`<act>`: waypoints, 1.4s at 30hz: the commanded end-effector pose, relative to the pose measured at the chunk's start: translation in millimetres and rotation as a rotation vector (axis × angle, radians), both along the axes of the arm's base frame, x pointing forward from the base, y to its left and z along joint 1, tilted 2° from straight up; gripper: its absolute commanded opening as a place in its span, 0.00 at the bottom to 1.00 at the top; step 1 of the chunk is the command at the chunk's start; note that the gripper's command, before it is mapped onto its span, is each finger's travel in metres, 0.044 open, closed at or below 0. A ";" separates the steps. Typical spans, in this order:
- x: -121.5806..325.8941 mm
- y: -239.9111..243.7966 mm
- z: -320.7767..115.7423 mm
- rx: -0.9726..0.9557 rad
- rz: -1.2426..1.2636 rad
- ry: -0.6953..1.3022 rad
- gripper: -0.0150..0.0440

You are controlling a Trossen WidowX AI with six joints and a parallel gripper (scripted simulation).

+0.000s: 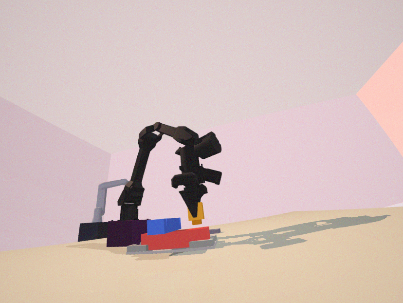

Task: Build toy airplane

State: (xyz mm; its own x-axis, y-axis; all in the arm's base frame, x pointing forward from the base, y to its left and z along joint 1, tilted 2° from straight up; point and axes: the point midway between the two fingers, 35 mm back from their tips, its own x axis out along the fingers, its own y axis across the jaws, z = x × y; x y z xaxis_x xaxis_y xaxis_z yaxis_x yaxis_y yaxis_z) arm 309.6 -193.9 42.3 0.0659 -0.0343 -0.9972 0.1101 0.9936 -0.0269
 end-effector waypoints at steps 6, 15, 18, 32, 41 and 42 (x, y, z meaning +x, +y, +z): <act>0.5 0.5 -14.3 0.003 0.004 -0.001 0.36; -0.1 0.2 -12.6 0.001 0.000 0.002 0.30; -0.1 0.2 -12.6 0.001 0.000 0.002 0.25; -0.1 0.2 -12.6 0.001 0.000 0.002 0.69; 0.5 -0.4 -1.0 0.002 0.001 0.002 0.69; 0.7 -0.7 13.7 0.002 0.001 0.001 0.69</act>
